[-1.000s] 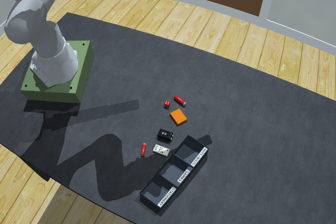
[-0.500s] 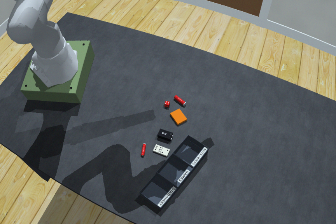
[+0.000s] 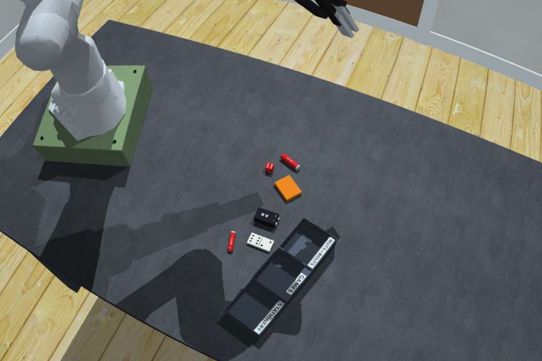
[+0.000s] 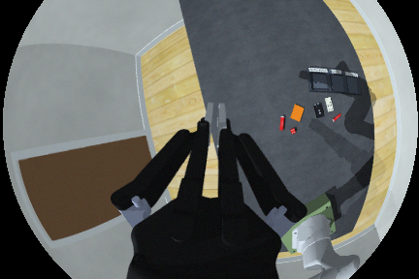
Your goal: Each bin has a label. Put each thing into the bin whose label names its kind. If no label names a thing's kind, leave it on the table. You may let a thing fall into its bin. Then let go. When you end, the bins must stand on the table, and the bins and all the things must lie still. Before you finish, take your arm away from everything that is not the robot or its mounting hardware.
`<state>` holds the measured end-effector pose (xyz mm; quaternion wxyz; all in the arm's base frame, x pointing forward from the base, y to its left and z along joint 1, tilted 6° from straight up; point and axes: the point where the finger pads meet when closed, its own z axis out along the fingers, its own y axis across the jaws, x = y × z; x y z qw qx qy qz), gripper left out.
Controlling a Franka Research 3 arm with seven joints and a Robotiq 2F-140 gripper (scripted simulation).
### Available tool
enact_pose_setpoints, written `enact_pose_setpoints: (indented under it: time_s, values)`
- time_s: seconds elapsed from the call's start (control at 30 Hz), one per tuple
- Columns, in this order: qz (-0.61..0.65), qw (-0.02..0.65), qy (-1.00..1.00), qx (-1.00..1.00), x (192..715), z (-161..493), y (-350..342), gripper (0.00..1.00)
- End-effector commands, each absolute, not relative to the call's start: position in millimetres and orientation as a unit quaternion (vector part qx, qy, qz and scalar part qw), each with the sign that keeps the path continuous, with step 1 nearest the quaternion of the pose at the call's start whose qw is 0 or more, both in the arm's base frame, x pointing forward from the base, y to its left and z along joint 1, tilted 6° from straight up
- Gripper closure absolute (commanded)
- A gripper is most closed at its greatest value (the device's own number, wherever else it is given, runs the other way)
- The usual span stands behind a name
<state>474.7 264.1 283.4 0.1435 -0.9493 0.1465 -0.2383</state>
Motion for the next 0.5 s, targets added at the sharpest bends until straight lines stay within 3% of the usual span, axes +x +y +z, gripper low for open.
enact_pose_setpoints:
  time_s: [0.0, 0.47]
  values:
    - [-0.229, 0.119, 0.088, -0.962, 472.6, 275.6, 257.5, 0.95]
    - [-0.16, 0.044, 0.038, -0.985, 476.6, 224.2, 187.1, 0.95]
